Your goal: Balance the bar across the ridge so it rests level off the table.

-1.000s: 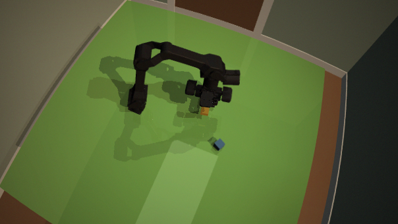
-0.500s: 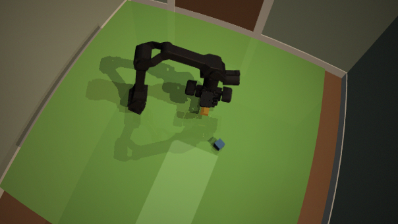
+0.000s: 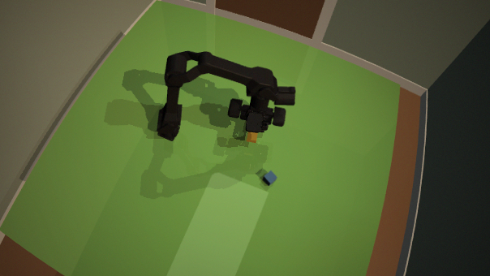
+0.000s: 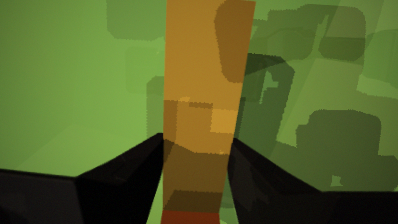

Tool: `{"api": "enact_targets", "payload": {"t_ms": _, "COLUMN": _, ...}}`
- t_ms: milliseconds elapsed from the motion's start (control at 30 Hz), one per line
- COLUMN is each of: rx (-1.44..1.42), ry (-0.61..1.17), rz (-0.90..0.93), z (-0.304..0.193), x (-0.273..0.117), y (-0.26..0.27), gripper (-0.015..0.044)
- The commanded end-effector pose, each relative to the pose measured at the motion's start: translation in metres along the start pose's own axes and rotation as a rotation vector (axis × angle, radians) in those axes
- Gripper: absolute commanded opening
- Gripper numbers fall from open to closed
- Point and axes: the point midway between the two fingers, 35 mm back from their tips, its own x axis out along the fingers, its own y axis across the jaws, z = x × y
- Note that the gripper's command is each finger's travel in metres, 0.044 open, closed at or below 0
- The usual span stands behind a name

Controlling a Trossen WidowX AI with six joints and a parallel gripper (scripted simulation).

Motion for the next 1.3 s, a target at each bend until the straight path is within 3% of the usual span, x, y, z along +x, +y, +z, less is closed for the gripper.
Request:
{"api": "enact_targets", "payload": {"t_ms": 0, "rx": -0.001, "ry": -0.002, "rz": 0.003, "z": 0.0002, "x": 0.0005, "y": 0.0007, "gripper": 0.0000}}
{"api": "enact_targets", "payload": {"t_ms": 1267, "rx": -0.001, "ry": -0.002, "rz": 0.003, "z": 0.0001, "x": 0.0037, "y": 0.0006, "gripper": 0.0000}}
